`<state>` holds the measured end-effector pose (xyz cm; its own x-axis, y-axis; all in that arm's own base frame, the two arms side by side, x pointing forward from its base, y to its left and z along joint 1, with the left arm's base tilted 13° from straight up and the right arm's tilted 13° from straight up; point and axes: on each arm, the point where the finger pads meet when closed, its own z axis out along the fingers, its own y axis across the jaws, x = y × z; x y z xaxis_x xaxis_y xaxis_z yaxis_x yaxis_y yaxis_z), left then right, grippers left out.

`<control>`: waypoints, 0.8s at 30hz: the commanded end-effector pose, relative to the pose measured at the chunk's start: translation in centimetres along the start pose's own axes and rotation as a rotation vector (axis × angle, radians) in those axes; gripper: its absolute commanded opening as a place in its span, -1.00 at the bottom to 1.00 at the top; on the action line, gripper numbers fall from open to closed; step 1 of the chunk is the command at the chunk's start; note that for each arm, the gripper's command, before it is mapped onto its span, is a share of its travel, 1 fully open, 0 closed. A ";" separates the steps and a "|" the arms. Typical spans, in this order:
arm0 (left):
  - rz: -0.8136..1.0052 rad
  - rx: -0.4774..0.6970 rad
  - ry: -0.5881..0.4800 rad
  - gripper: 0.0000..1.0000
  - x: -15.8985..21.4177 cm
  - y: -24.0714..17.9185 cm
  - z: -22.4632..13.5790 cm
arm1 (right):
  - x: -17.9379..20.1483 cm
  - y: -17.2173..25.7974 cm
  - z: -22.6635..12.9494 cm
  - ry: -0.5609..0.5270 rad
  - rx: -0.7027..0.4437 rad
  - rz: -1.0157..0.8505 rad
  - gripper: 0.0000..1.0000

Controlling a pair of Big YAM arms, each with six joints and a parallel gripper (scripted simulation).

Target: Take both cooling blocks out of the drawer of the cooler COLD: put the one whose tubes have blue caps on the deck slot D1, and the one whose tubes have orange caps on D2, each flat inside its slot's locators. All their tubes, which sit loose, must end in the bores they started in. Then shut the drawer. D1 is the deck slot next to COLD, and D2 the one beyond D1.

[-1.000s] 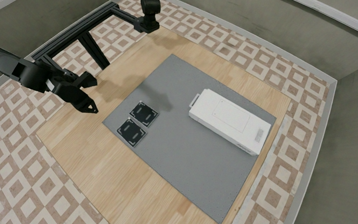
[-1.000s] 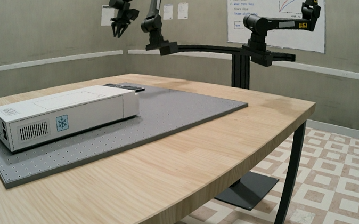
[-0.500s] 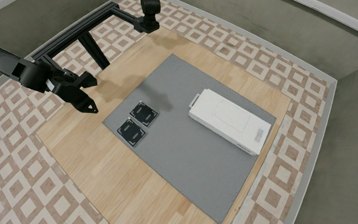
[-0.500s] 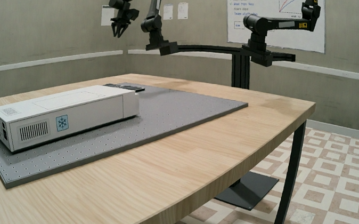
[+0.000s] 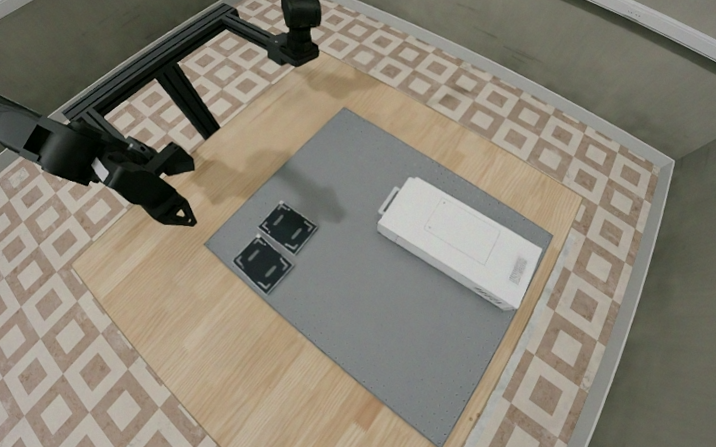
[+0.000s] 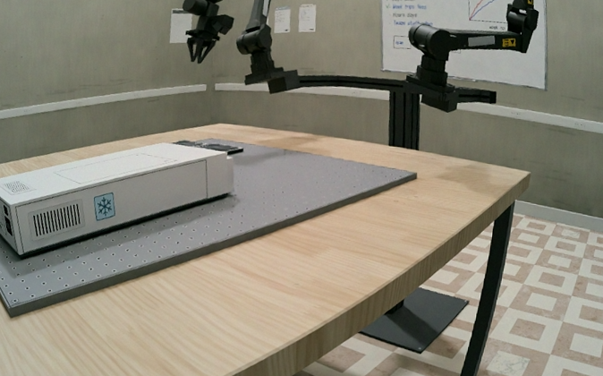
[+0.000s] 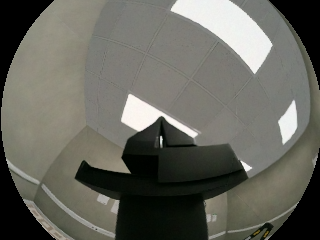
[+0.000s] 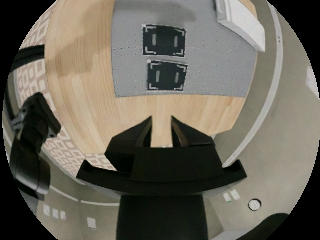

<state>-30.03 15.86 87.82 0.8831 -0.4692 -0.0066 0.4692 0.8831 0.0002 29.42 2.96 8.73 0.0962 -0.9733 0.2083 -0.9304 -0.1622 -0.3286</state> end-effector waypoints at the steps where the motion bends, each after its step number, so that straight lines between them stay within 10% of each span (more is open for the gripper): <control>1: -0.002 0.002 0.035 -1.00 2.4 0.1 0.8 | -0.5 -0.5 0.2 -0.006 0.013 -0.002 -0.44; 24: -0.002 0.002 0.035 -1.00 2.4 0.1 0.8 | -8.9 -8.1 3.4 -0.019 0.057 0.012 -0.44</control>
<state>-30.03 15.86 87.82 0.8831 -0.4692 -0.0066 0.4692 0.8831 0.0002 33.15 9.20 5.93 0.1274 -0.9691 0.2112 -0.9248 -0.1931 -0.3278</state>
